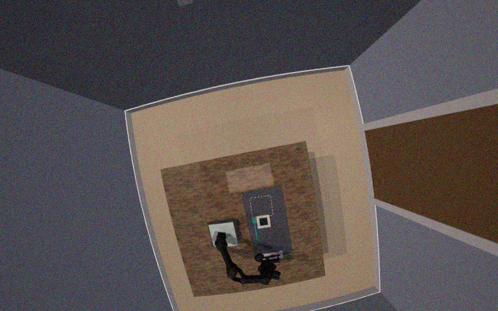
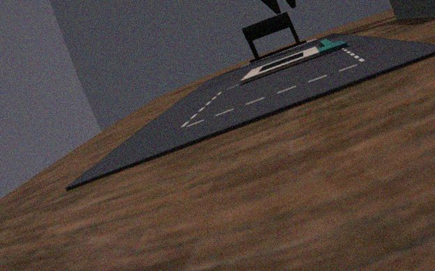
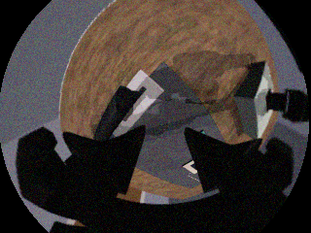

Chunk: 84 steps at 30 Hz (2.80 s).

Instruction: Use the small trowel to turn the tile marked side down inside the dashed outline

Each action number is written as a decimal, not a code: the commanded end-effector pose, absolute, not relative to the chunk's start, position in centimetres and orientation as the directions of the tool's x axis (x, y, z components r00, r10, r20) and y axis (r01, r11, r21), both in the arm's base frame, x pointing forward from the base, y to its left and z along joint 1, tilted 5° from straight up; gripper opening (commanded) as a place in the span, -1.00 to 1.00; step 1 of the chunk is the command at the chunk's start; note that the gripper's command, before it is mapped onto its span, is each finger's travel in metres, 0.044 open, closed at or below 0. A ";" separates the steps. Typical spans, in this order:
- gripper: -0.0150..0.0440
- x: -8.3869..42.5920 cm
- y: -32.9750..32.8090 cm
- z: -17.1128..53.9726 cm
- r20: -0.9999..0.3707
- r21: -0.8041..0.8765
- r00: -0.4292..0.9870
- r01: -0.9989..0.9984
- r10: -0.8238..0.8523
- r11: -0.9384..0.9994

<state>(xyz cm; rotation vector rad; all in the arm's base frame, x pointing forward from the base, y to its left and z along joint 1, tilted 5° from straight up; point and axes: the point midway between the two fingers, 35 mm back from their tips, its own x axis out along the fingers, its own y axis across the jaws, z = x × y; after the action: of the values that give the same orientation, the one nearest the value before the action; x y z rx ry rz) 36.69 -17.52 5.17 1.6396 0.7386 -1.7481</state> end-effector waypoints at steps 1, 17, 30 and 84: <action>0.42 37.3 -17.9 5.3 -0.998 0.007 -0.031 0.849 -0.063 -0.528; 0.42 39.2 -19.3 6.0 -0.998 -0.018 -0.018 1.000 -0.067 -0.004; 0.42 40.5 -20.4 6.4 -0.997 -0.038 -0.008 0.902 -0.070 0.430; 0.42 43.5 -23.5 5.9 -0.997 -0.074 0.005 -0.170 -0.074 0.983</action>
<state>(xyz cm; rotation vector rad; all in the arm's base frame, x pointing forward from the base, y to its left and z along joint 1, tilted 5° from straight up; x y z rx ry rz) 43.33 -23.48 6.58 -0.1944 1.5650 0.0662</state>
